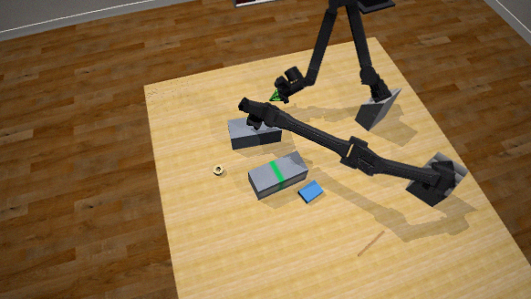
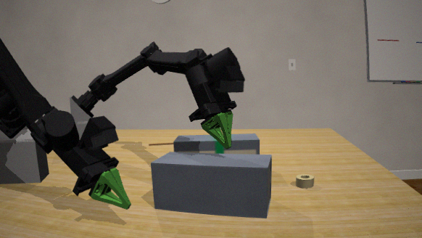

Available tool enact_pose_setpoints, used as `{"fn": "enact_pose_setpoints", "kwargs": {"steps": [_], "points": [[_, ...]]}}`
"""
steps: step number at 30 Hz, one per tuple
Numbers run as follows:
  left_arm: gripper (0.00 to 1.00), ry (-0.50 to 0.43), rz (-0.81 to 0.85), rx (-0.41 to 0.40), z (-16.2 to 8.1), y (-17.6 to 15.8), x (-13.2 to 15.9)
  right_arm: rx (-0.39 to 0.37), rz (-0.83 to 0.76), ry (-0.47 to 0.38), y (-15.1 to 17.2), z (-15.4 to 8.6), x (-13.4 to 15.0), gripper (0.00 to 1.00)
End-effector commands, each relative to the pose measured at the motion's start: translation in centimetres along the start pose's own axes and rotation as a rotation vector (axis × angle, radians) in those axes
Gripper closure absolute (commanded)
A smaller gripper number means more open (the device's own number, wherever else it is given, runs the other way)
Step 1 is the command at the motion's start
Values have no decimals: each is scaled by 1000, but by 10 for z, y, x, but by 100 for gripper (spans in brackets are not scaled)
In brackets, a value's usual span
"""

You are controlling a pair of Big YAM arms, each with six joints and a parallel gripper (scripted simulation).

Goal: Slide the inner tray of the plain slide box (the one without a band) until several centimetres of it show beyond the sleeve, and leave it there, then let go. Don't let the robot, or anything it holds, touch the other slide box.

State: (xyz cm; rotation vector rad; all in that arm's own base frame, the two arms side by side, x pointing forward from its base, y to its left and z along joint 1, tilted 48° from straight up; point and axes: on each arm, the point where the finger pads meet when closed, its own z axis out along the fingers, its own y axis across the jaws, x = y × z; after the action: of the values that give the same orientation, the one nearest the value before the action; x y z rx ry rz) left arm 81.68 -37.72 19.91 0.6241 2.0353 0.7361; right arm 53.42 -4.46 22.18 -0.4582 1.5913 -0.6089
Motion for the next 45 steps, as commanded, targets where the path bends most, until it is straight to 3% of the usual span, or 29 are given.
{"fn": "enact_pose_setpoints", "kwargs": {"steps": [1, 8, 11, 15, 17, 23, 36, 38, 39, 41, 45], "points": [[100, -65, -14, 7, -35, -1, -38, -26, -19, -33, 47, -5, 8, 100], [100, -65, -14, 7, -35, -1, -38, -33, -25, -68, 99, -29, 19, 100], [100, -65, -14, 7, -35, -1, -38, -20, -23, -77, 98, -30, 18, 100], [100, -65, -14, 7, -35, -1, -38, -55, -32, -77, 129, -48, 29, 100], [100, -65, -14, 7, -35, -1, -38, -54, -33, -89, 141, -37, 28, 100], [100, -65, -14, 7, -35, -1, -38, -67, -37, -105, 164, -40, 32, 100], [100, -65, -14, 7, -35, -1, -38, -69, -34, -115, 176, -41, 34, 100], [100, -65, -14, 7, -35, -1, -38, -105, -46, -88, 189, -42, 43, 100], [100, -43, -9, 2, -15, 0, -26, -105, -46, -89, 189, -41, 43, 100], [100, -24, -16, -10, 0, 13, -16, -104, -46, -88, 189, -41, 43, 100], [100, -23, -18, -12, 5, 15, -14, -85, -38, -99, 179, -40, 38, 100]]}}
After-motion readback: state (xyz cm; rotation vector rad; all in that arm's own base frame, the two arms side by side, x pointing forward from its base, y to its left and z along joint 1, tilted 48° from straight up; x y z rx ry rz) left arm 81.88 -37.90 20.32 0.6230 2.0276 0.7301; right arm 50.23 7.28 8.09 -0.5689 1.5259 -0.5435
